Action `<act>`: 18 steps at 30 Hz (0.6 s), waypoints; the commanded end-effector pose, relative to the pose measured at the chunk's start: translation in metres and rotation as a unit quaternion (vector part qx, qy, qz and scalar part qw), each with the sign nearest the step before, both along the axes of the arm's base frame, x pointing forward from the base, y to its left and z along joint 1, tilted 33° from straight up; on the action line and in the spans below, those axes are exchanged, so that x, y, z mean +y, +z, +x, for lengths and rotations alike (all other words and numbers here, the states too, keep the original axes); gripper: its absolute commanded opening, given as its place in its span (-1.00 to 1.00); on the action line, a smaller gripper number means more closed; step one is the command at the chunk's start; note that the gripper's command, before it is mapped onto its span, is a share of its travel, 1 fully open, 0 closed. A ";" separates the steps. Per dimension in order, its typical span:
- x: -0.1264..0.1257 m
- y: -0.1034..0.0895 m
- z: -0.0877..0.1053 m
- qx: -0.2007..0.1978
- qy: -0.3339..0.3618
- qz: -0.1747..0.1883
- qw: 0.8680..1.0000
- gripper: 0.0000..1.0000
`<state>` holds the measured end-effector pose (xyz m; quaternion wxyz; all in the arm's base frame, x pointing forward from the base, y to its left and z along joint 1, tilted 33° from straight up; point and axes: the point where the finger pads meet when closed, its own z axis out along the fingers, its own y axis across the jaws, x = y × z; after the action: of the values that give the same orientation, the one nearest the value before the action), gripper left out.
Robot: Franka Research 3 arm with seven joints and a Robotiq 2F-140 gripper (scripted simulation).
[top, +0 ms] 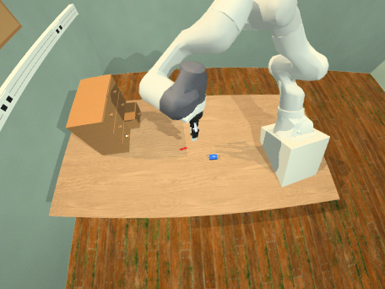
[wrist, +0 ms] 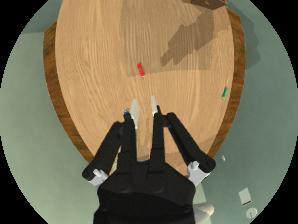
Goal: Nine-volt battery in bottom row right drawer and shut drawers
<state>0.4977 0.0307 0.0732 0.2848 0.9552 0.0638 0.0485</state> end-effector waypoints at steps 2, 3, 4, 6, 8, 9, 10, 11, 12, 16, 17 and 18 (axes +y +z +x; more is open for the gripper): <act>0.008 -0.015 -0.008 -0.021 -0.022 0.009 1.000 -0.44; 0.009 -0.018 -0.011 -0.021 -0.022 0.009 0.999 -0.44; 0.010 -0.020 -0.013 -0.021 -0.022 0.009 0.999 -0.44; 0.012 -0.025 -0.018 -0.021 -0.023 0.009 0.999 -0.44; 0.013 -0.028 -0.020 -0.021 -0.023 0.009 0.999 -0.44; 0.013 -0.028 -0.020 -0.021 -0.023 0.009 0.999 -0.44; 0.014 -0.030 -0.022 -0.021 -0.023 0.010 0.999 -0.44; 0.015 -0.032 -0.025 -0.021 -0.024 0.010 0.999 -0.44; 0.015 -0.034 -0.027 -0.021 -0.024 0.010 0.999 -0.44; 0.018 -0.043 -0.036 -0.021 -0.025 0.010 0.999 -0.44; 0.019 -0.045 -0.038 -0.021 -0.025 0.010 0.999 -0.44; 0.019 -0.047 -0.040 -0.021 -0.026 0.010 0.999 -0.44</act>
<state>0.4616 0.0461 0.0345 0.2833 0.9561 0.0551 0.0511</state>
